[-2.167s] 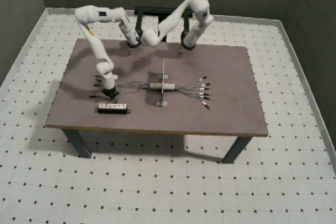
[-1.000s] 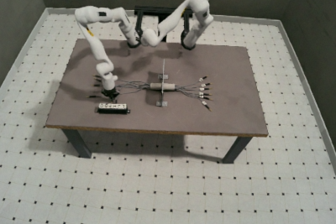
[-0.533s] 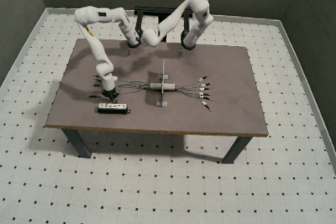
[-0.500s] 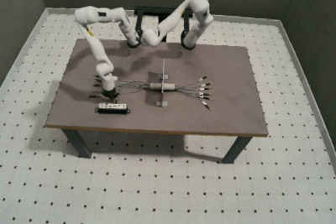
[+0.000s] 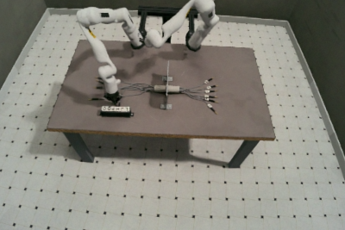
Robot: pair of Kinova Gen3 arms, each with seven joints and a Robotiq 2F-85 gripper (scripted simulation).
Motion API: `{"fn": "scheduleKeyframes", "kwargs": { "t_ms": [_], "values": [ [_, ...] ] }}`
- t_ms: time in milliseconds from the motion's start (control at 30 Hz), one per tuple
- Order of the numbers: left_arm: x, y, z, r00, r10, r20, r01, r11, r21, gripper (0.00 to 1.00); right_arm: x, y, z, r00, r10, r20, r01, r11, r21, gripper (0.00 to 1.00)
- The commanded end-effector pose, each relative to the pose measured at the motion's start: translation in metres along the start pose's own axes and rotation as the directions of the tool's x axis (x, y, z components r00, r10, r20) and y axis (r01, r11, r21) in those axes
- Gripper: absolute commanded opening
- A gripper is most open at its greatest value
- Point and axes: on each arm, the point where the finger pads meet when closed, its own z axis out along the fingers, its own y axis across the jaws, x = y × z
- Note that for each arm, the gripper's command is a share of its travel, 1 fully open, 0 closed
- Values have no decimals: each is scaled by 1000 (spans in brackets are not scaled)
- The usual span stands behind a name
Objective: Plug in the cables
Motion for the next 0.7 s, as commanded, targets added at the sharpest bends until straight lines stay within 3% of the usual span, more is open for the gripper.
{"fn": "scheduleKeyframes", "kwargs": {
  "t_ms": [0,600,667],
  "values": [
    [0,-1,-1,1000,1,1,-1,1000,1,315,-1,0,-1,1000,0,2,0,1000,0,135],
    [0,-1,-1,1000,1,1,-1,1000,1,315,-7,0,-1,1000,0,2,0,1000,0,135],
    [0,-1,-1,1000,1,1,-1,1000,1,315,-16,0,-1,1000,0,1,0,1000,0,135]
  ]
}}
